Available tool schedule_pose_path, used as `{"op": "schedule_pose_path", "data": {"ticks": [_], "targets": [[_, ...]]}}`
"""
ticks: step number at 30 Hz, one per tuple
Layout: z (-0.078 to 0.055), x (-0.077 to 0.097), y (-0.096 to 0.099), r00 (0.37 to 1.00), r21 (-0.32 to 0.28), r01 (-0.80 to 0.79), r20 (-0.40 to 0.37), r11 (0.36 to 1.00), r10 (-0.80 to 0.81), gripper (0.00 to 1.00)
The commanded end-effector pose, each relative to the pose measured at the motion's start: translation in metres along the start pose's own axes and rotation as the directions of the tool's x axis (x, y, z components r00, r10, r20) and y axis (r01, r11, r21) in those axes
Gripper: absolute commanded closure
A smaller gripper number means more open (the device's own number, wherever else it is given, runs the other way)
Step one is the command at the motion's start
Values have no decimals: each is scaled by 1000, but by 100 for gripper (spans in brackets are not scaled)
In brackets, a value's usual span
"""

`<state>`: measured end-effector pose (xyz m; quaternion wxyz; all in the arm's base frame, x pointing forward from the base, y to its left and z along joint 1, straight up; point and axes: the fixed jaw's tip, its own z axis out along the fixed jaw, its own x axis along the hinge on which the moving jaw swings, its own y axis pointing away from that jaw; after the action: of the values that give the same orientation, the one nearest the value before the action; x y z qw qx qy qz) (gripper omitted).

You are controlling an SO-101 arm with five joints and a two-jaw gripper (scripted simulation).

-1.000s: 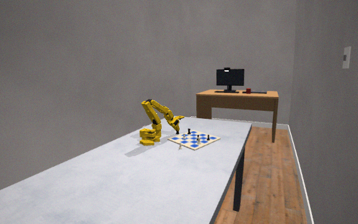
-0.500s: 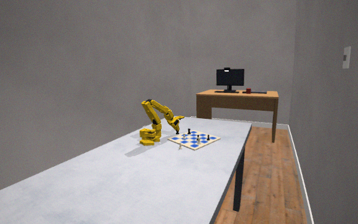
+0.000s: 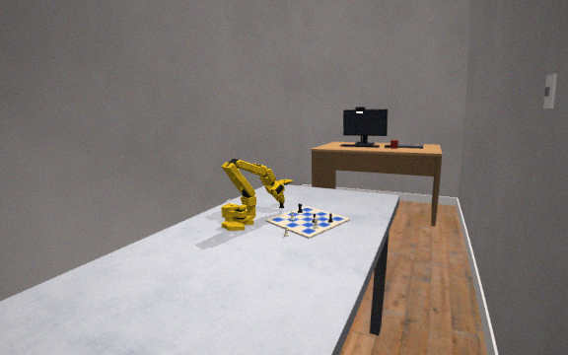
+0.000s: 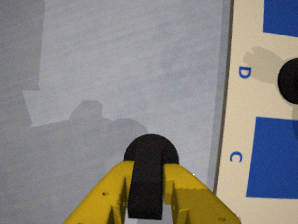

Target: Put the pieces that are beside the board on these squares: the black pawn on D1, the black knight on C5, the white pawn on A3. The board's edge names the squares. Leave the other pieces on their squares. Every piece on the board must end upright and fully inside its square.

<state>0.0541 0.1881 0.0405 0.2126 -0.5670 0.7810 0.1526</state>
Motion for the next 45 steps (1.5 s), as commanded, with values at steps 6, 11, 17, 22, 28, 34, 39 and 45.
{"op": "schedule_pose_path", "data": {"ticks": [6,11,17,22,28,34,39,45], "targets": [[-14,-10,-2,1000,4,0,15,1000,0,100],[-20,-13,-2,1000,4,0,15,1000,0,100],[-22,-14,-2,1000,4,0,15,1000,0,100],[-24,-15,-2,1000,4,0,15,1000,0,100],[-24,-15,-4,1000,10,-10,15,1000,9,100],[-24,-15,-21,996,53,-83,17,995,82,100],[-24,-14,-52,976,131,-216,29,968,214,100],[-25,-14,-66,963,162,-270,37,949,267,100]]}}
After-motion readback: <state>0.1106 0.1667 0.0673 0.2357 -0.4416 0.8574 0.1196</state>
